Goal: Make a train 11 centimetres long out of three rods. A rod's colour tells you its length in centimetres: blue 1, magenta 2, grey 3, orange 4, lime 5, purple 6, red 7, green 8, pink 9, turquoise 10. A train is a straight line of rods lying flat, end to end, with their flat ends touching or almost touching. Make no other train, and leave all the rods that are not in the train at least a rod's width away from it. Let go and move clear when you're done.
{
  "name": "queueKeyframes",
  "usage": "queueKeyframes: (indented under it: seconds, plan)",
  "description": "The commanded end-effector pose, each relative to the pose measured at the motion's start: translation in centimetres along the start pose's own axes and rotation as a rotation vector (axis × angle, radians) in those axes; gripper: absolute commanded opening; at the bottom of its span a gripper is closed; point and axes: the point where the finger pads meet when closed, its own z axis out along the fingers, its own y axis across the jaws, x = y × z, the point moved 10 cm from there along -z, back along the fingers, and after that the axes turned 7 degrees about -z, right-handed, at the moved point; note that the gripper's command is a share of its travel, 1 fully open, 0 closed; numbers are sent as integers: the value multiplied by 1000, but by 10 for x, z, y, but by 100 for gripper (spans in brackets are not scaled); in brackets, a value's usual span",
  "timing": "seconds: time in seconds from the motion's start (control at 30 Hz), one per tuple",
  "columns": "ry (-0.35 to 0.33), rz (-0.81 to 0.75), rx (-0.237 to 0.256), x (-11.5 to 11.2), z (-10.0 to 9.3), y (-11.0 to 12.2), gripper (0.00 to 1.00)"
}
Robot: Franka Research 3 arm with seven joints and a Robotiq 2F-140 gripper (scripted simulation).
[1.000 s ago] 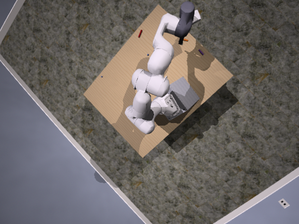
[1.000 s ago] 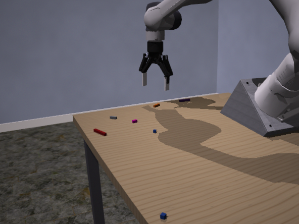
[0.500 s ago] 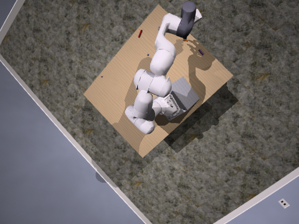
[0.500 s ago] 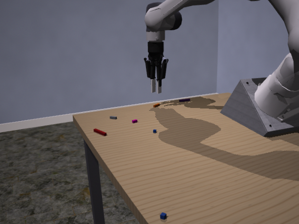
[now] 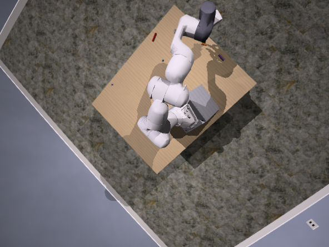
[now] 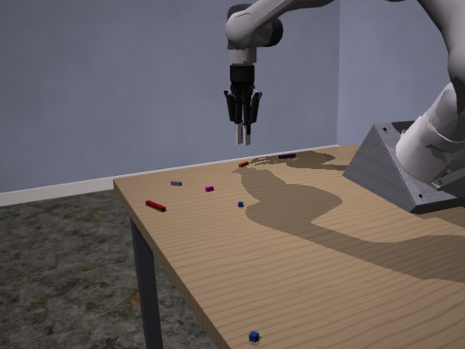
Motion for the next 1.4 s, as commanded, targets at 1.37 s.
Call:
queueKeyframes:
  seconds: [1.37]
  plan:
    - [-1,-8,-3,0,32,0,23]
